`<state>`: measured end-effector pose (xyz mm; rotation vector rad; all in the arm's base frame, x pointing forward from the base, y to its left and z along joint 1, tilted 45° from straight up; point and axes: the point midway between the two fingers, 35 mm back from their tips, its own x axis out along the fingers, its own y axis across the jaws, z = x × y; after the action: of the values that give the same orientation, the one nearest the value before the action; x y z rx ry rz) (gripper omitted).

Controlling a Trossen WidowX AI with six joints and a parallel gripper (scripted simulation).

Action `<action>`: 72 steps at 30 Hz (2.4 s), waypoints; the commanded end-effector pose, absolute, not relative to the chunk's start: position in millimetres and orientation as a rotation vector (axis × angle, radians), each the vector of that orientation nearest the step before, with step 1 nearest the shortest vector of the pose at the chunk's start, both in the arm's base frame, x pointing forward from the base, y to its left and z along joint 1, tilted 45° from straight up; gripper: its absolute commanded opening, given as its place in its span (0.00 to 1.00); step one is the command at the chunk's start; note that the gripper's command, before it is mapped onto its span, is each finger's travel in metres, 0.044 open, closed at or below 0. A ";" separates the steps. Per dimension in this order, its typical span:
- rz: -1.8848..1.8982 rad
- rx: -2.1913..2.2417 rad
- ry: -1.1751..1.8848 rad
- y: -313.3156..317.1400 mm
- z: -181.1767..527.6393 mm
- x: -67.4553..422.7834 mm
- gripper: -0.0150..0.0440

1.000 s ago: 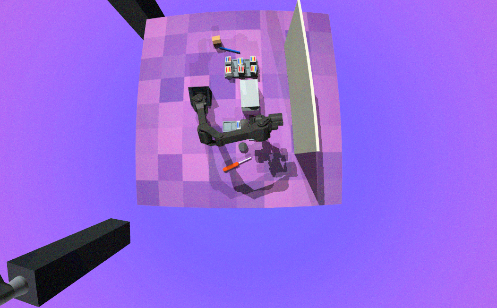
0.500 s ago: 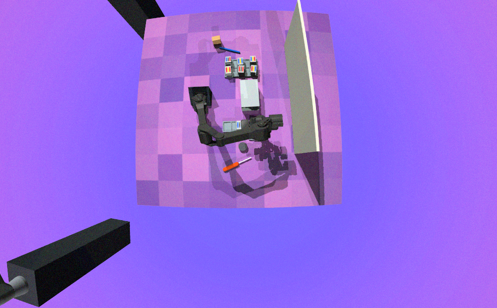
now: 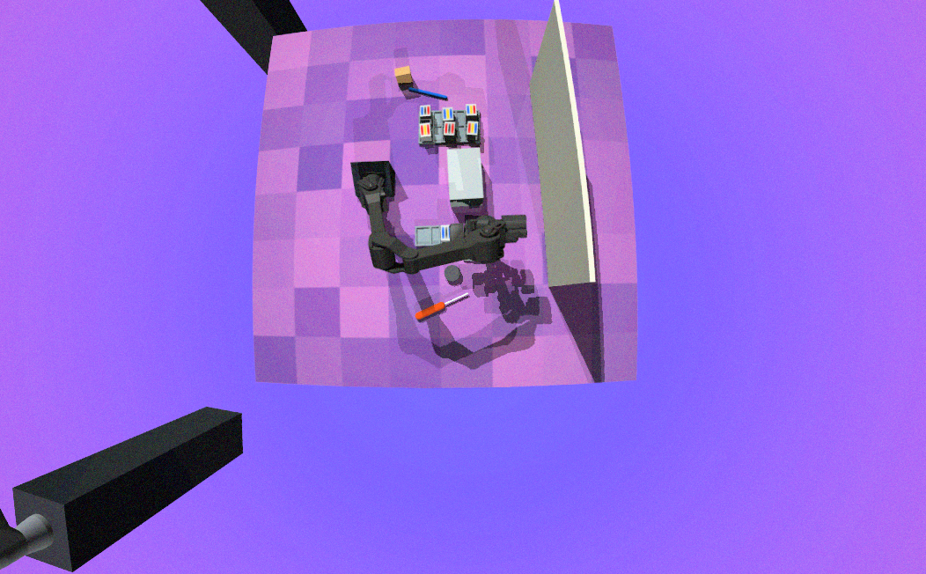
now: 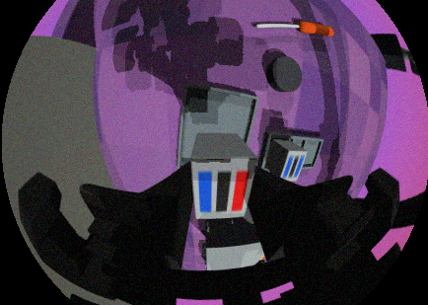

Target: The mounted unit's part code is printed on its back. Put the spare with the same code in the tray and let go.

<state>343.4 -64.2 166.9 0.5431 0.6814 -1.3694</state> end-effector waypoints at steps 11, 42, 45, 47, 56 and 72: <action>-1.366 0.539 0.679 -72.7 159.5 344.2 0.25; -1.367 0.538 0.677 -90.3 142.4 345.0 0.25; -1.367 0.537 0.677 -92.1 140.8 344.9 0.25; -1.367 0.537 0.677 -93.2 139.7 344.9 0.25; -1.367 0.536 0.676 -98.4 134.9 344.6 0.25; -1.370 0.540 0.677 -104.0 128.5 344.4 0.34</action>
<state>344.2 -104.7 128.0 0.5392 0.6771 -1.3706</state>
